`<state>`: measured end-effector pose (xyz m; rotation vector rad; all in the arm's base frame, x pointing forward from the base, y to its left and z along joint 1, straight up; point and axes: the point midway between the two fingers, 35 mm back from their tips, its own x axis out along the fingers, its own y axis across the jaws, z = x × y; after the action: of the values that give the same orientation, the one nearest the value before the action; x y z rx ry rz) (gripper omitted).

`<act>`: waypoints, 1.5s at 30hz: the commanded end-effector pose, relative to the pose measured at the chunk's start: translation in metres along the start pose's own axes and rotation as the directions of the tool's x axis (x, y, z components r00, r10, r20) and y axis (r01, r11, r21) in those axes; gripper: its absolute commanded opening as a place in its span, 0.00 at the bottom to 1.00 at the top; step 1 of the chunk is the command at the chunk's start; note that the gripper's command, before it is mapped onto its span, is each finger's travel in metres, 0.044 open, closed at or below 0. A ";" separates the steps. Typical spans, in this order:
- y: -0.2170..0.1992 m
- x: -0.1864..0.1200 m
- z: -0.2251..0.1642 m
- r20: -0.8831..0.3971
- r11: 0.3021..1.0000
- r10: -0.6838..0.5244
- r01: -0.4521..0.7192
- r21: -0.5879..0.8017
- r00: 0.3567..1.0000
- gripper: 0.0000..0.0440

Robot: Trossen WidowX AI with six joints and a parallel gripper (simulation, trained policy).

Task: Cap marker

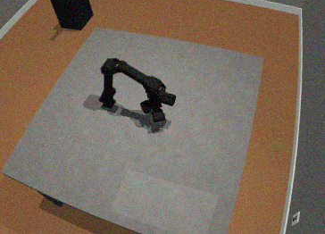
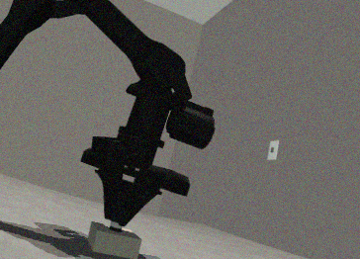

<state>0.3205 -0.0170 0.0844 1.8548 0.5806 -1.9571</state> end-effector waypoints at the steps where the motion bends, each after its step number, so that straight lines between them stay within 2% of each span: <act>1: 0.012 0.010 0.010 0.038 0.999 0.031 -0.031 0.012 0.999 0.27; 15: 0.013 0.010 0.010 0.035 0.999 0.035 -0.035 0.000 0.999 0.32; 20: 0.010 0.009 0.014 0.040 0.999 0.032 -0.032 -0.012 0.999 0.40; 24: 0.006 0.008 0.017 0.043 1.000 0.022 -0.022 -0.016 0.999 0.54; 32: 0.003 -0.002 0.019 0.017 0.999 0.040 -0.039 -0.028 0.999 1.00; 45: 0.007 -0.046 0.015 -0.063 0.994 0.103 -0.104 -0.015 0.993 1.00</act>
<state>0.3114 -0.0309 0.1178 1.8782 0.5226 -1.8585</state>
